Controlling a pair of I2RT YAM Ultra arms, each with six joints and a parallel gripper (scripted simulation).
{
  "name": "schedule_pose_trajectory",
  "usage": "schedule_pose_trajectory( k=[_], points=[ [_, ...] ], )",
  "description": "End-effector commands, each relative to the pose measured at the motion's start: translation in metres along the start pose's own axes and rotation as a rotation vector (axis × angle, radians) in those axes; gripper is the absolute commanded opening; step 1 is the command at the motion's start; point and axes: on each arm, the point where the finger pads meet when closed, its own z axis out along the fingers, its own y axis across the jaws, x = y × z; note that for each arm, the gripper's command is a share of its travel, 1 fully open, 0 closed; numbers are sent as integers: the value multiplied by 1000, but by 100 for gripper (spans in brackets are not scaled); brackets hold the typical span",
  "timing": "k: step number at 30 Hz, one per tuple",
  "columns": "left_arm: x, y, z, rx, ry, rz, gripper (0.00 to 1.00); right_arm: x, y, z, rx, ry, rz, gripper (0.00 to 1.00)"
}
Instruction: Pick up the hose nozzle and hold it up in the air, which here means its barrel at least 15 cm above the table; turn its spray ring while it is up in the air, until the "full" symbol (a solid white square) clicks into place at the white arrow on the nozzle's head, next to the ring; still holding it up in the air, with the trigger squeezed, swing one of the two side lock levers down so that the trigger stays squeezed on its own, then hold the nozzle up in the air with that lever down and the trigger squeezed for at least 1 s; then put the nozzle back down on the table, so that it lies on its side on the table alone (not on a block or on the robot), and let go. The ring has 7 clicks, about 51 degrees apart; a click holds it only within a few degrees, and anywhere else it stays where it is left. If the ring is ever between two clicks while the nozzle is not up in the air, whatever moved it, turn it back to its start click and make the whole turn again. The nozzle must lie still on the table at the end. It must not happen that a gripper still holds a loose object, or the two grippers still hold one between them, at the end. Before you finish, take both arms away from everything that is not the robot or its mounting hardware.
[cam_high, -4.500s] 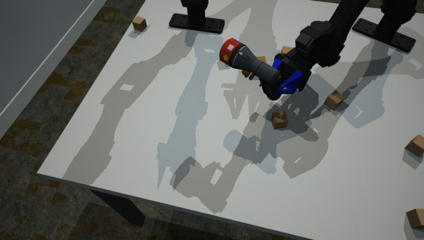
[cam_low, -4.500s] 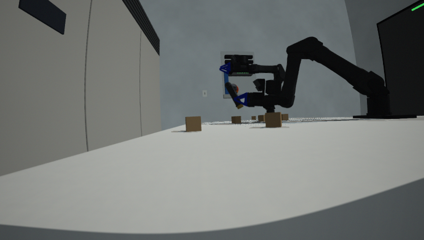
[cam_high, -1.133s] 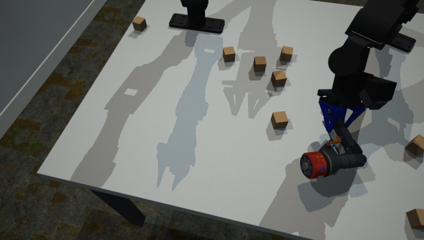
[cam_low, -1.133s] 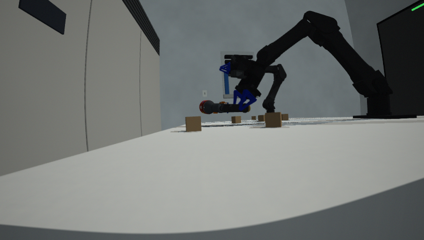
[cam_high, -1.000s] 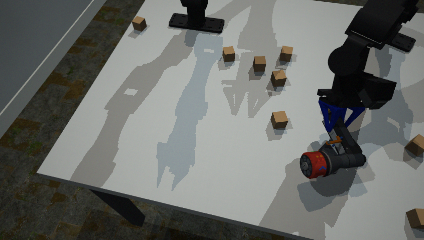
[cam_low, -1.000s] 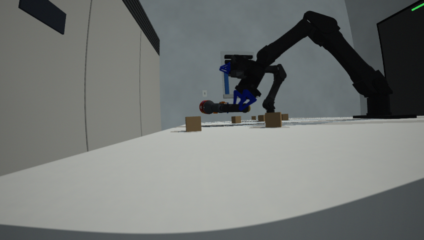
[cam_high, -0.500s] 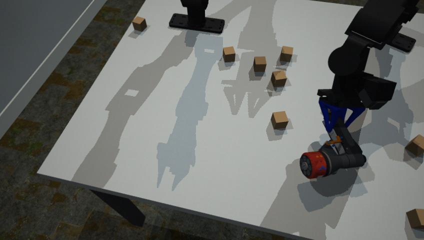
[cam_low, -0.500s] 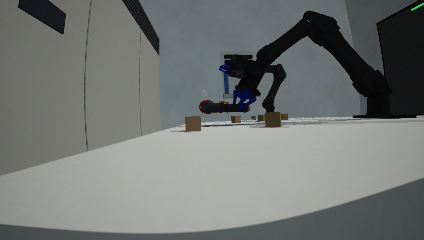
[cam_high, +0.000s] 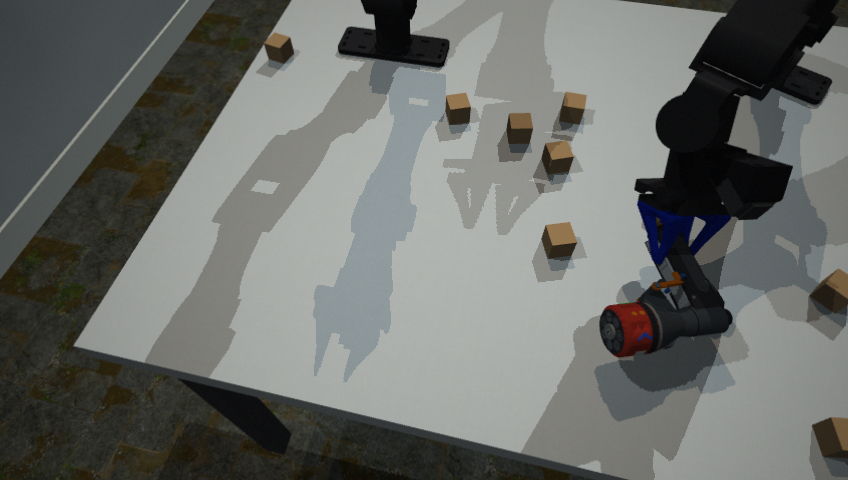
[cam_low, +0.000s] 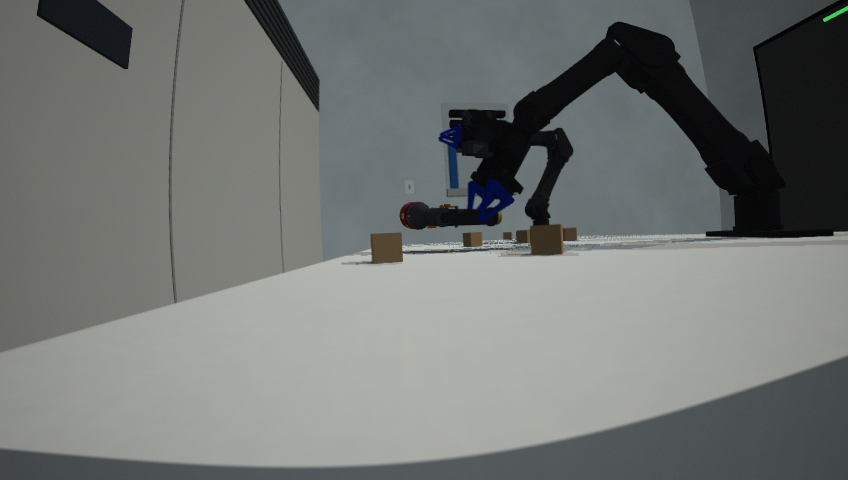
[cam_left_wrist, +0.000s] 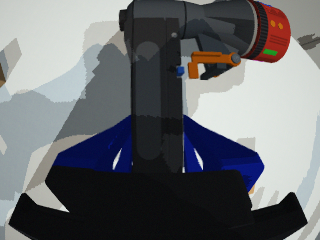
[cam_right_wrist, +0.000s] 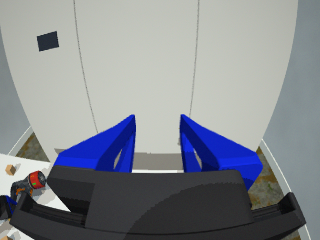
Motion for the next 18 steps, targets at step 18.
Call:
schedule_pose_trajectory(
  k=[18],
  points=[
    [-32, -18, -23, 64, -95, -39, 36, -28, 4, -6, -9, -63, -7, 37]
  ],
)
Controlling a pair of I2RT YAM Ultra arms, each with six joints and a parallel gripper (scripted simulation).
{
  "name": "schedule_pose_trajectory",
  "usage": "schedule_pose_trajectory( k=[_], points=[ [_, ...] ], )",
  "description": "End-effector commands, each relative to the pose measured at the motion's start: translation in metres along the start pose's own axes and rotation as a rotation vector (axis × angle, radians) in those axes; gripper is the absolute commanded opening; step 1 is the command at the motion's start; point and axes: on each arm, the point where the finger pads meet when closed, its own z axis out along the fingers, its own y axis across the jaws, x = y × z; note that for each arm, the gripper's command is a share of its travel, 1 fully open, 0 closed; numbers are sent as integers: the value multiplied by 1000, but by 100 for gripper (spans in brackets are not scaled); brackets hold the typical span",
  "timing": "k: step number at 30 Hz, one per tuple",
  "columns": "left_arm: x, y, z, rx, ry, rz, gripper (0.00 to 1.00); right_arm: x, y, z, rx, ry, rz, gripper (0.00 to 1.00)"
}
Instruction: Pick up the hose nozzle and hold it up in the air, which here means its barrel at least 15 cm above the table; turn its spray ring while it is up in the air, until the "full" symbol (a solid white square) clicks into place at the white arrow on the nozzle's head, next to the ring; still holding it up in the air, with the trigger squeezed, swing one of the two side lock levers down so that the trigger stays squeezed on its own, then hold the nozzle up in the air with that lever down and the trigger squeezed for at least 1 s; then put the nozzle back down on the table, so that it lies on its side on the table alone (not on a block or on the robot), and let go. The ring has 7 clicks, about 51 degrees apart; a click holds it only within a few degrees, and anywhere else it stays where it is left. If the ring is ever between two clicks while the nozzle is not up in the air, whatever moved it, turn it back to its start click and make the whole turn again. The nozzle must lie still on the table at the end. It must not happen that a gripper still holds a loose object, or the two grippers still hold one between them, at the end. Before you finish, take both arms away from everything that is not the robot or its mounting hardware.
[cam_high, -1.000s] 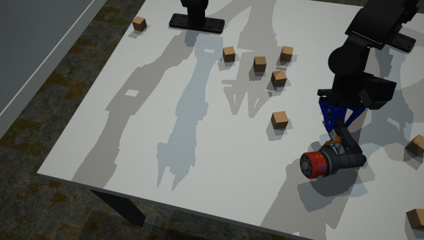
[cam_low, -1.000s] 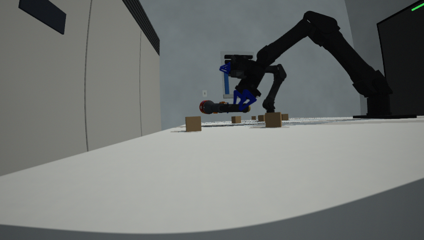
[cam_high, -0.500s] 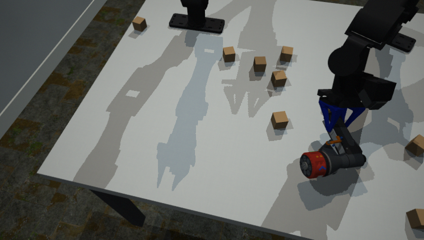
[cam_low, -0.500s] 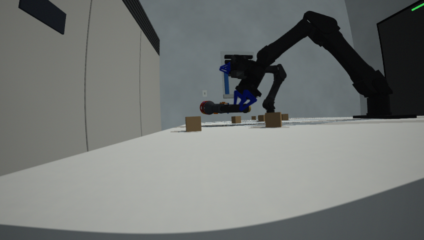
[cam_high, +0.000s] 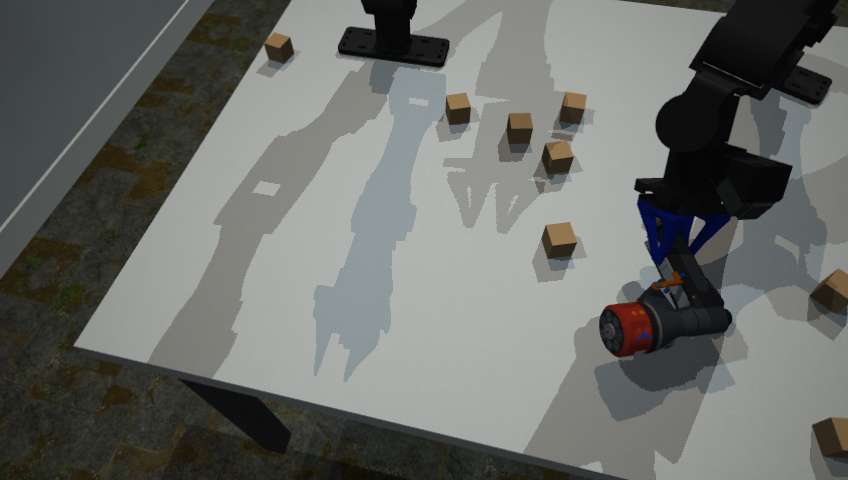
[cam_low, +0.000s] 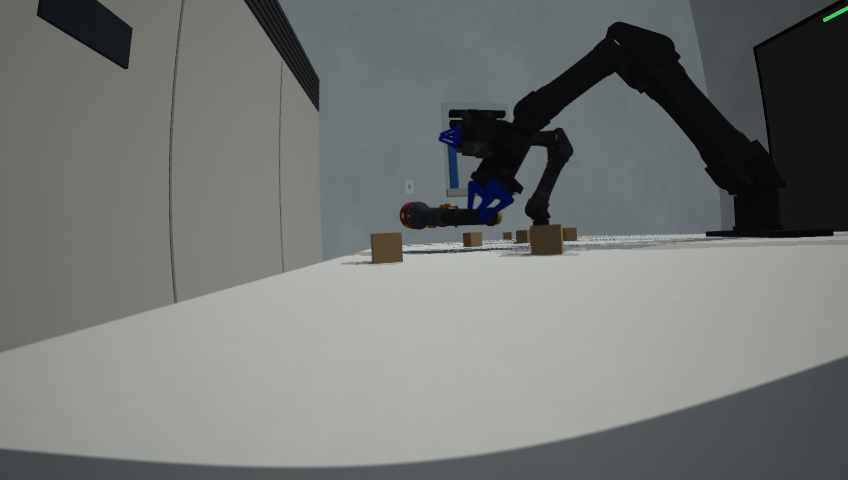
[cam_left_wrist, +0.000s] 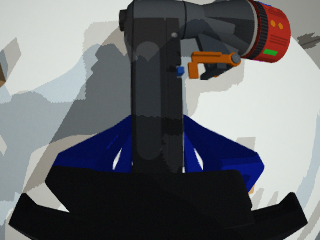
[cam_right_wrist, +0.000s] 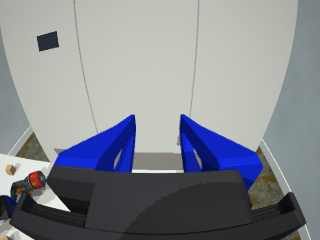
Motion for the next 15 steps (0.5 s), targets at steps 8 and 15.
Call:
schedule_pose_trajectory(
  k=[8, 15],
  points=[
    [-24, -11, -16, 43, -79, -32, 36, -28, 4, -6, -9, -63, -7, 37],
    [-6, -2, 8, 19, -61, -19, 36, -28, 4, -7, -9, -65, -7, 37]
  ],
)
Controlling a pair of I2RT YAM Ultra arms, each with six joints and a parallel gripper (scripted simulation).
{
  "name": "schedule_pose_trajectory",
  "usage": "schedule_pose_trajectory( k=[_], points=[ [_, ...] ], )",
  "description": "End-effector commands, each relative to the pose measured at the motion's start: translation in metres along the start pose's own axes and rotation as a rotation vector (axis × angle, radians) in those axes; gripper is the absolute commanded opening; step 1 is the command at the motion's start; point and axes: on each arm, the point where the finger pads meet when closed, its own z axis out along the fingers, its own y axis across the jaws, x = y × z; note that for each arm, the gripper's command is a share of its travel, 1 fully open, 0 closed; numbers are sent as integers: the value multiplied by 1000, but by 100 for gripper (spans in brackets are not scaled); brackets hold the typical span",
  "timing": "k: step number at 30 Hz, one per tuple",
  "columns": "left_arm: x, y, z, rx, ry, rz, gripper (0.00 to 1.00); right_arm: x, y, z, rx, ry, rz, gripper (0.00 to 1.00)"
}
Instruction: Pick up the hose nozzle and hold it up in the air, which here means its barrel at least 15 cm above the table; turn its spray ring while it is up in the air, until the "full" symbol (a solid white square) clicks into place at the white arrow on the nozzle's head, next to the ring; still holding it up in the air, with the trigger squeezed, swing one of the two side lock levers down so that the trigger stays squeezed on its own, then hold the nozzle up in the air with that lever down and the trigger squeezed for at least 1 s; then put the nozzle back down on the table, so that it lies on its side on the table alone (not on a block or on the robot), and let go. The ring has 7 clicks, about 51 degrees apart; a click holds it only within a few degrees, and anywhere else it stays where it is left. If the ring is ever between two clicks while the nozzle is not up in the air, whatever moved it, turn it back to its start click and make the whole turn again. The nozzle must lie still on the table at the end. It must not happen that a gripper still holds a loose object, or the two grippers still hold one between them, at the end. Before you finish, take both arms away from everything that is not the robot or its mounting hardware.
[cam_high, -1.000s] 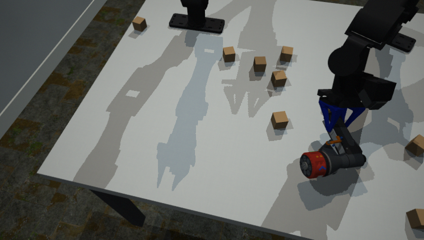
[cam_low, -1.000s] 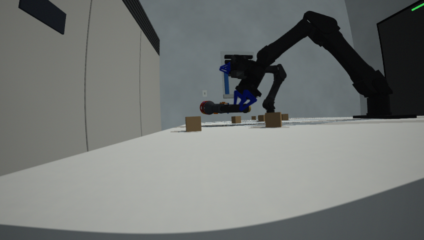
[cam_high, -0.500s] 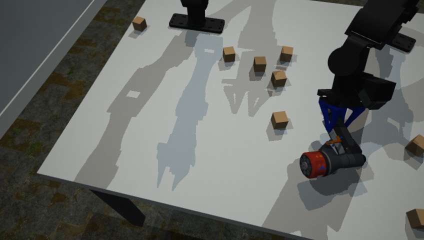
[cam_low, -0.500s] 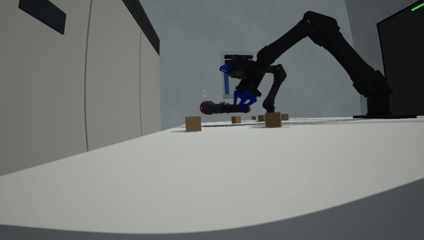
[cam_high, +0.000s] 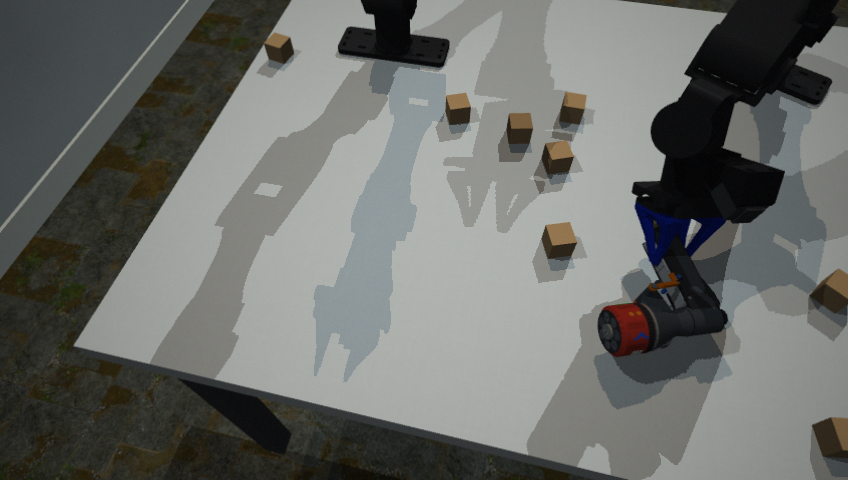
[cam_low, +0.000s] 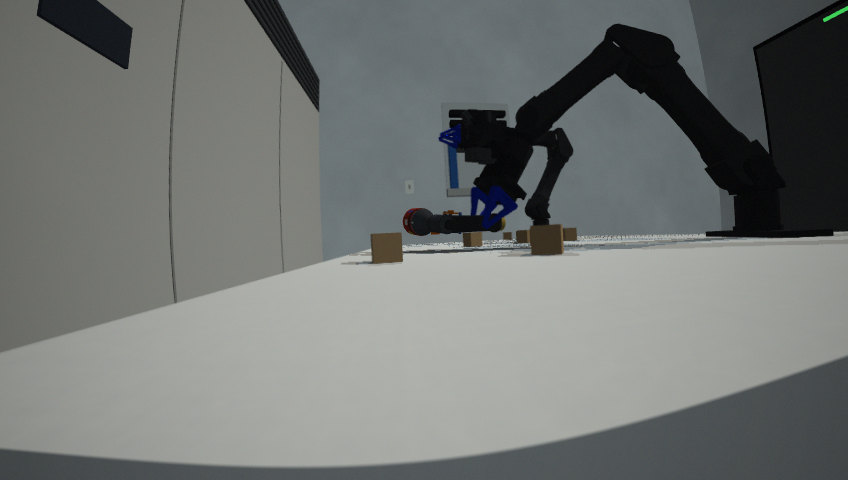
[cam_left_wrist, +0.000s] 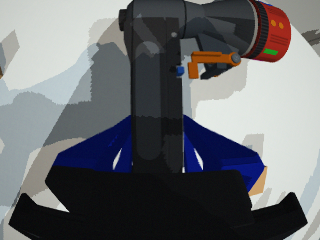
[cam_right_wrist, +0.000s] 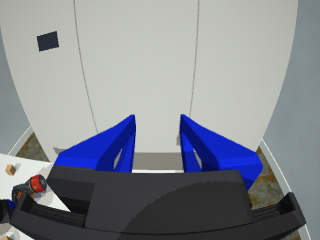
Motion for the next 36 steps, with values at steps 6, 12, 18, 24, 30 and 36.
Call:
schedule_pose_trajectory(
  k=[6, 12, 18, 24, 30, 36],
  points=[
    [-28, -21, -11, 75, -105, -49, 36, -28, 4, -7, -9, -65, -7, 37],
    [-11, 1, 14, 20, -69, -33, 36, -28, 4, -7, -9, -65, -7, 37],
    [-16, -17, 5, 67, -97, -41, 36, -28, 4, -7, -9, -65, -7, 37],
    [-17, -12, 1, 48, -81, -33, 51, -28, 4, -7, -9, -65, -7, 37],
    [-18, -13, -1, 52, -83, -34, 51, -28, 4, -7, -9, -65, -7, 37],
    [0, -5, -4, 17, -45, -10, 51, -28, 4, -7, -9, -65, -7, 37]
  ],
)
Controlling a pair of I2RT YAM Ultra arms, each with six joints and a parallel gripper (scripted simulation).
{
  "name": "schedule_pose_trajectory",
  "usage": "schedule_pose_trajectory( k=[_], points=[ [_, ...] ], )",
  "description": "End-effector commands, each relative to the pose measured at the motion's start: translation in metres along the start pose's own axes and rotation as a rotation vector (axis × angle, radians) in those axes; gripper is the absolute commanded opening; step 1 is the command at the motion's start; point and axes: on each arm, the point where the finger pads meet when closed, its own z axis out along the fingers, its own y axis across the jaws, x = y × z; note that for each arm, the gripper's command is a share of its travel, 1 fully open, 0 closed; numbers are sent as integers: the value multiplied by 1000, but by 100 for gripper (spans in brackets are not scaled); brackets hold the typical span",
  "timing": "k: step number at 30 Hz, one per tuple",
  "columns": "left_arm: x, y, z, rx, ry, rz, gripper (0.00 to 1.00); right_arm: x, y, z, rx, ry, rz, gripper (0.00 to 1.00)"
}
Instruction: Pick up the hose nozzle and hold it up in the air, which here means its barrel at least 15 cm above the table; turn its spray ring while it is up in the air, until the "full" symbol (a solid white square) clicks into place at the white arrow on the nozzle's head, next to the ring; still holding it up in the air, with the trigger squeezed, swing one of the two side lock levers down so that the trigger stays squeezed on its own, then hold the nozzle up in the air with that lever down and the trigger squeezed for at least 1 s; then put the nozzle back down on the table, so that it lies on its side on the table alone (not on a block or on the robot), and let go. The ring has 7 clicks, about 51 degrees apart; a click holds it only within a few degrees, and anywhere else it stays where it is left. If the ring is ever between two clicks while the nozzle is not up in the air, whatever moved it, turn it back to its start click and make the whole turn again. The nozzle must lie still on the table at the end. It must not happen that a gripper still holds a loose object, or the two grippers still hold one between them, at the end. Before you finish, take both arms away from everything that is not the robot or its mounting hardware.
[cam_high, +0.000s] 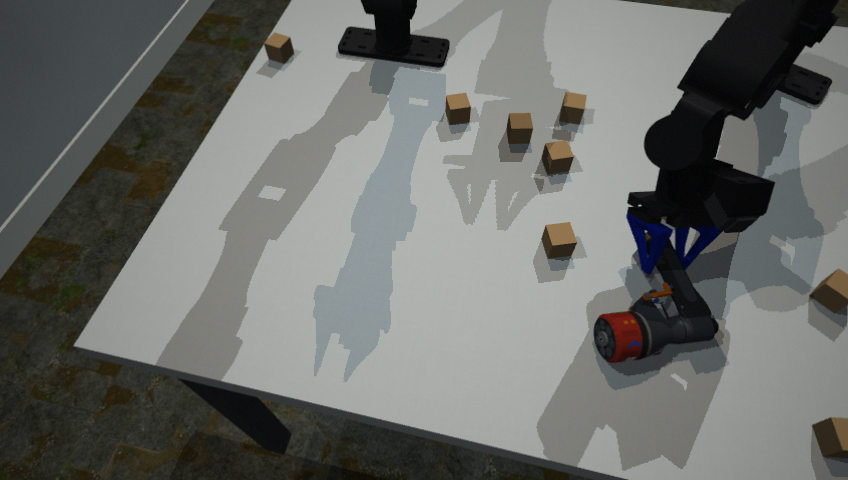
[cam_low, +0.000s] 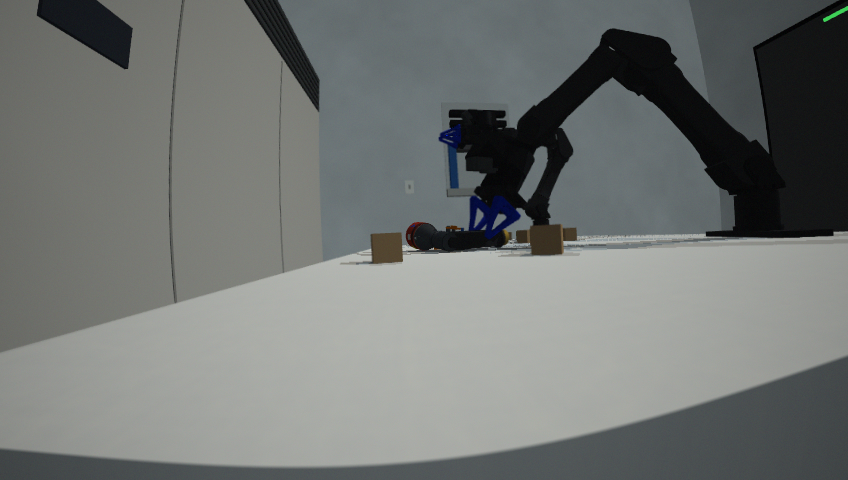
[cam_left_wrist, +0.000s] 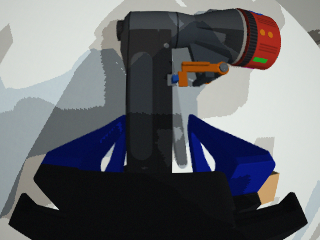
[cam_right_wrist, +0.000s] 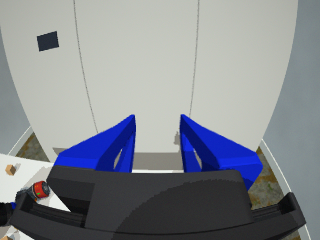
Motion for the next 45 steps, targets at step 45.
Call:
schedule_pose_trajectory(
  k=[45],
  points=[
    [-40, -17, -104, 176, -97, 63, 51, -28, 5, -8, -11, -67, -7, 37]
  ],
)
